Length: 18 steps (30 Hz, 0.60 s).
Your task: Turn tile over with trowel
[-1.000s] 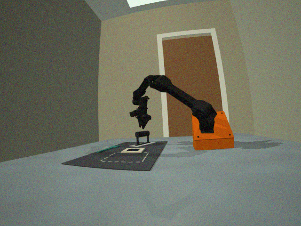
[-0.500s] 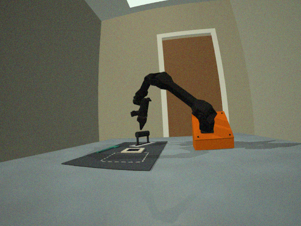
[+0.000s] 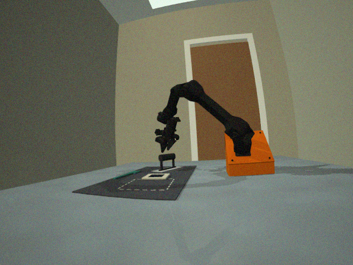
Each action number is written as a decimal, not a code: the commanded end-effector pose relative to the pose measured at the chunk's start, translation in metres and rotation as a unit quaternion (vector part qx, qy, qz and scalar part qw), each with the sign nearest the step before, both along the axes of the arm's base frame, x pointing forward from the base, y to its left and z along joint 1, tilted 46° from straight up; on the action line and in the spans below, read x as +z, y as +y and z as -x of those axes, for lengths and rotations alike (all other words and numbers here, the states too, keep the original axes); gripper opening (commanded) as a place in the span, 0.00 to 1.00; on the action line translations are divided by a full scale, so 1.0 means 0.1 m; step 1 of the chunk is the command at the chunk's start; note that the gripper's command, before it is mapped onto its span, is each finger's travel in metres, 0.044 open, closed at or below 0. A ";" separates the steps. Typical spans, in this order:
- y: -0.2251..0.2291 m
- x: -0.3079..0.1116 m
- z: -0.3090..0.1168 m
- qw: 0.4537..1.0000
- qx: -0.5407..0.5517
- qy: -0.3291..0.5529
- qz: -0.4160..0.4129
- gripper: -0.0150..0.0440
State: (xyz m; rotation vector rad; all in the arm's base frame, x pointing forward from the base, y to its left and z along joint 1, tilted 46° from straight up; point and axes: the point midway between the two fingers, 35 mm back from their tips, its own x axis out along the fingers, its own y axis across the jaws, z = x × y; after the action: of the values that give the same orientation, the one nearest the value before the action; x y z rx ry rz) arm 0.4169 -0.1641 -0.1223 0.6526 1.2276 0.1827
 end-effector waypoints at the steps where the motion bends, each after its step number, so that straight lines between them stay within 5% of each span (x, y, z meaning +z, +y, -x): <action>1: 0.01 -0.02 0.01 0.999 -0.046 0.015 -0.010 0.76; 18: 0.06 -0.01 0.11 0.957 -0.270 0.065 -0.081 0.76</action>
State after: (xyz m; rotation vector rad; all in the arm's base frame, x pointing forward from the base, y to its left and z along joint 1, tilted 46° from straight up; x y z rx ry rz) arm 0.4096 -0.1601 -0.1223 1.0632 1.1402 -0.1661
